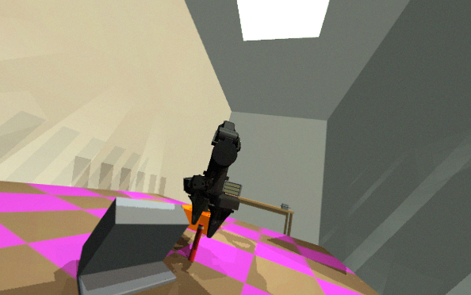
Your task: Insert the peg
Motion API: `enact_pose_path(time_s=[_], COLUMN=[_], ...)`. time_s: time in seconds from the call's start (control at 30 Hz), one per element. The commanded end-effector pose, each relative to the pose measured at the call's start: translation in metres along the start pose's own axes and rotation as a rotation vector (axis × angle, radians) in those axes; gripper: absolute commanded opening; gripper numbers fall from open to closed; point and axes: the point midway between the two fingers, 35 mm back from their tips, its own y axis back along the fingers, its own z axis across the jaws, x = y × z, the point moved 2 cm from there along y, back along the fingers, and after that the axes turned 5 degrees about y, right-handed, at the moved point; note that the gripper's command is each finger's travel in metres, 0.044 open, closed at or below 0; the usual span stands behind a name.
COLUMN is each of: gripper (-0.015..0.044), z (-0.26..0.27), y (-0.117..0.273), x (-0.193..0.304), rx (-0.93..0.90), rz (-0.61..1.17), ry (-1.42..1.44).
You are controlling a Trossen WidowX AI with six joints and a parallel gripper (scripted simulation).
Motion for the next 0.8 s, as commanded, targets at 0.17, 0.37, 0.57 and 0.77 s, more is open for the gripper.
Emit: enact_pose_path(time_s=[0.17, 0.37, 0.57, 0.77], gripper=[0.044, 0.044, 0.0414, 0.0256], z=[-0.003, -0.004, -0.002, -0.002], y=[-0.017, -0.027, -0.025, -0.025], x=[0.001, 0.001, 0.001, 0.001], rx=[0.011, 0.011, 0.004, 0.004], rz=[0.002, 0.002, 0.002, 0.002], ry=[0.005, 0.005, 0.0, 0.0])
